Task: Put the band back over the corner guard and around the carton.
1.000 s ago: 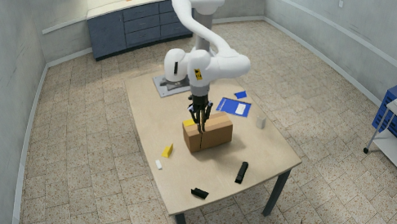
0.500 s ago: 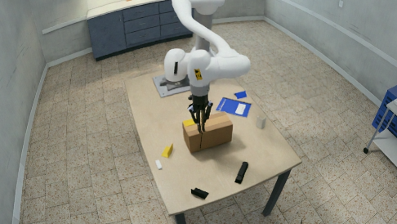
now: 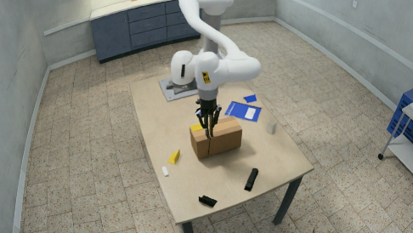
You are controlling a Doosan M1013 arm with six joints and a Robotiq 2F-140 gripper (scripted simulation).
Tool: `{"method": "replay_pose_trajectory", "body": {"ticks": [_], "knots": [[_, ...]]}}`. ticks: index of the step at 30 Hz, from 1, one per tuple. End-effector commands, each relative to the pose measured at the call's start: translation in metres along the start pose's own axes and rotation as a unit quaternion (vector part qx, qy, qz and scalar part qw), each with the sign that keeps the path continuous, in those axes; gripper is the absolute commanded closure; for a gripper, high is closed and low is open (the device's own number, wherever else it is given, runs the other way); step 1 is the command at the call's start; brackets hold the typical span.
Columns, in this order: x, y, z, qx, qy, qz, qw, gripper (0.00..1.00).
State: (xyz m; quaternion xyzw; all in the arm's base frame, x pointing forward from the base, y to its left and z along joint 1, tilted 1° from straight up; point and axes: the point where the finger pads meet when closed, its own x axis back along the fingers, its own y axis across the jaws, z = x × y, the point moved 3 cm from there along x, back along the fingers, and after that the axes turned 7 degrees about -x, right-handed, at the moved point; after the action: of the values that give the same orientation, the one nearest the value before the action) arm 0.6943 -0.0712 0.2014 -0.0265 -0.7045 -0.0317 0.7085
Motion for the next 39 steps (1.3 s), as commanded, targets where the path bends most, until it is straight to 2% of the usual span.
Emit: {"method": "replay_pose_trajectory", "body": {"ticks": [1, 39], "knots": [[0.0007, 0.0001, -0.0004, 0.000, -0.001, 0.000, 1.000, 0.82], [-0.0037, 0.0001, -0.0004, 0.000, -0.001, 0.000, 1.000, 0.82]]}}
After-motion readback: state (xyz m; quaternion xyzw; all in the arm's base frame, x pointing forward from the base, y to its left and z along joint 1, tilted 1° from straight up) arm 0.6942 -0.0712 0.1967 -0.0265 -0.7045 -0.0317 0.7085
